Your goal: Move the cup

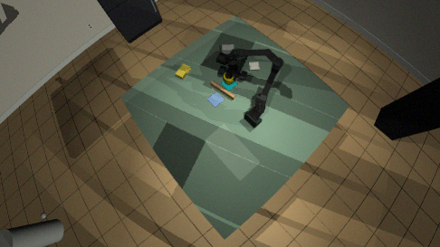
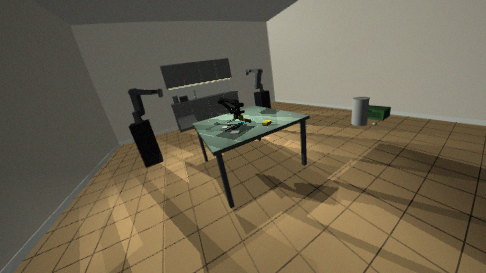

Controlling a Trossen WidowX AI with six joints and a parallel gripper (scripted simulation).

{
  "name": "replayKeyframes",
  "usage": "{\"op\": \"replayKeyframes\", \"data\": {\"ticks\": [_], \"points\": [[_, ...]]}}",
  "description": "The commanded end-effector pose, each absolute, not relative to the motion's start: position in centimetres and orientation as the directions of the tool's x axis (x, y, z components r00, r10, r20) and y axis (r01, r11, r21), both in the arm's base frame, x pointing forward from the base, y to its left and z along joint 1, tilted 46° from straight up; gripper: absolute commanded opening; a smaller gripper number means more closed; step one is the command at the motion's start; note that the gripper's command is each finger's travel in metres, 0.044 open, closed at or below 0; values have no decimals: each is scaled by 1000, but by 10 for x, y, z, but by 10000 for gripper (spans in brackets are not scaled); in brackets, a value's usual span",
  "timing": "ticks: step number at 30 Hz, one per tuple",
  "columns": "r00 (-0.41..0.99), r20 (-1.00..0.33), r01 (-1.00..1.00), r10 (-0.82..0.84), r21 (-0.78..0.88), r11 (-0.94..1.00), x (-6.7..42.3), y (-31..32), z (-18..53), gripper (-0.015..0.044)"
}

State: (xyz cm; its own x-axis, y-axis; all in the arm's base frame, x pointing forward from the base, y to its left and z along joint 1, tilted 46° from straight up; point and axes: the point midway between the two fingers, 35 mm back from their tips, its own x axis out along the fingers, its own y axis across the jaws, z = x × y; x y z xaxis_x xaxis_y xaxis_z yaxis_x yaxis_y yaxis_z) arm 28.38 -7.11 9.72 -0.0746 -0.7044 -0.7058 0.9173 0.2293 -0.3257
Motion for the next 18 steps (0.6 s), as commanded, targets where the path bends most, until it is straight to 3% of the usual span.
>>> {"op": "replayKeyframes", "data": {"ticks": [1, 18], "points": [[-70, -704, 917, -707, -325, 232, 283, -75, 95, 0], [-70, -702, 917, -708, -325, 231, 281, -92, 79, 0]]}}
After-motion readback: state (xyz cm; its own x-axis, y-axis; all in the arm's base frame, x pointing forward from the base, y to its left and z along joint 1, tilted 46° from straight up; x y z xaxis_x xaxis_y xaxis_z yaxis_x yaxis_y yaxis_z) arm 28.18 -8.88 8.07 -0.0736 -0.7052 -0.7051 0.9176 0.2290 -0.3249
